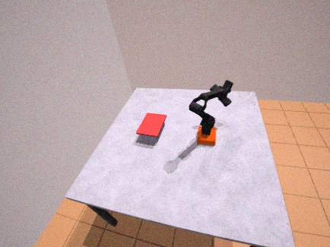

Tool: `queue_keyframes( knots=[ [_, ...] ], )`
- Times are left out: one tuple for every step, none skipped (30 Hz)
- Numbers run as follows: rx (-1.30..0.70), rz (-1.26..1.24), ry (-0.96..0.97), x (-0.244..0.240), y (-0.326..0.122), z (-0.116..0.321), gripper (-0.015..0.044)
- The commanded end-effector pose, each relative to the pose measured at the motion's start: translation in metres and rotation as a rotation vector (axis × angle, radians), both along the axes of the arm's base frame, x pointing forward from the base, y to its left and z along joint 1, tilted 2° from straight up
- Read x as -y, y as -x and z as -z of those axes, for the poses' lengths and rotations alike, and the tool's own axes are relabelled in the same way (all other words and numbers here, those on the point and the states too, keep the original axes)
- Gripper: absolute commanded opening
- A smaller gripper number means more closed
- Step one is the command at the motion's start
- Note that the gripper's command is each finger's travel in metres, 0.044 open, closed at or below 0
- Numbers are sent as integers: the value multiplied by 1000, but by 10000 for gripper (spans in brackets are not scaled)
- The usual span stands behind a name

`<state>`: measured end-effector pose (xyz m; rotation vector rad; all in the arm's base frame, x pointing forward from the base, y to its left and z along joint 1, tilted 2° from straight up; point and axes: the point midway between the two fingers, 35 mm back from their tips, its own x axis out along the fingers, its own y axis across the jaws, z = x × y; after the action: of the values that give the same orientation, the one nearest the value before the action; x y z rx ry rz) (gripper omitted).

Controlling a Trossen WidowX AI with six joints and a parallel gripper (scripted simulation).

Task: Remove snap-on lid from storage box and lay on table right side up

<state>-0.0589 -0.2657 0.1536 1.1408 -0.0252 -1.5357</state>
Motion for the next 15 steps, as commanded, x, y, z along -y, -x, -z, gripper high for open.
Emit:
queue_keyframes(
  knots=[
    [5,2,-7,0,-2,-7,235],
    [12,-8,-11,1,-7,-7,235],
    [23,-23,-19,2,-17,-6,235],
    [35,-41,-28,3,-28,-5,235],
    [47,-59,-37,4,-39,-4,235],
    [59,-78,-47,4,-50,-3,235],
    [71,-95,-56,3,-61,-2,235],
    [82,-113,-66,3,-72,-1,235],
    [92,-132,-76,2,-83,0,235],
    [103,-153,-84,1,-94,0,235],
    [104,-156,-85,0,-96,0,235],
    [109,-167,-88,0,-102,0,235],
    [117,-185,-95,-2,-111,0,235],
    [127,-206,-102,-4,-122,0,235],
    [136,-227,-110,-7,-133,0,235]
  ],
)
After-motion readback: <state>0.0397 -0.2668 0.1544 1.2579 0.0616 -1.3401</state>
